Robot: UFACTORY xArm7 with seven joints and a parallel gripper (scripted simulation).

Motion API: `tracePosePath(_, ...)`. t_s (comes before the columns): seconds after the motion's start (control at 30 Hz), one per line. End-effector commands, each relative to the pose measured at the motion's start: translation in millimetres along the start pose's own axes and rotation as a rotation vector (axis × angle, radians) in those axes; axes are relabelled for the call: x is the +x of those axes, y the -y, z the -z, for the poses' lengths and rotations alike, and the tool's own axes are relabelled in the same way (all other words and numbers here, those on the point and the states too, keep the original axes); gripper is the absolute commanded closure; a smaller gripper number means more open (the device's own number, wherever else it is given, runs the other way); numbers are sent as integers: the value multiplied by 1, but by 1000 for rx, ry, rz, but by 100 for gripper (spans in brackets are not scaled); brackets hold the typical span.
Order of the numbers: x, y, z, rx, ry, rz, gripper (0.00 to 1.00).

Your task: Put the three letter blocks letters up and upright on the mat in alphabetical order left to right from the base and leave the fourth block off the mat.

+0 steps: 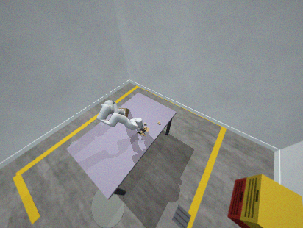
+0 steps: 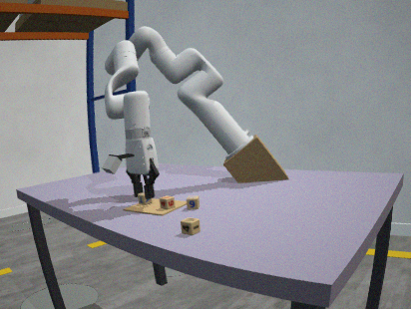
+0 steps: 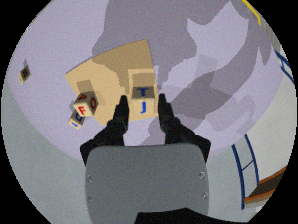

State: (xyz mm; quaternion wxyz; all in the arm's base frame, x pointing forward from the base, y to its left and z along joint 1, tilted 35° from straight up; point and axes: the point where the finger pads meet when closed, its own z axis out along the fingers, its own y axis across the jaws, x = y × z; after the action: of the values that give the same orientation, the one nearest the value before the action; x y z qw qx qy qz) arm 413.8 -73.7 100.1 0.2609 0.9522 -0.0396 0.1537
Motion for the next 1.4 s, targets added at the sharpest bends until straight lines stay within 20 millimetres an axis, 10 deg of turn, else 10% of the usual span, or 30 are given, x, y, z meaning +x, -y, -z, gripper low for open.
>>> tracePosePath(0.0, 1, 0, 22, 1, -2, 0, 53)
tracePosePath(0.67, 1, 0, 74, 1, -2, 0, 53)
tracePosePath(0.7, 1, 0, 74, 1, -2, 0, 0)
tracePosePath(1.37, 1, 0, 74, 1, -2, 0, 0)
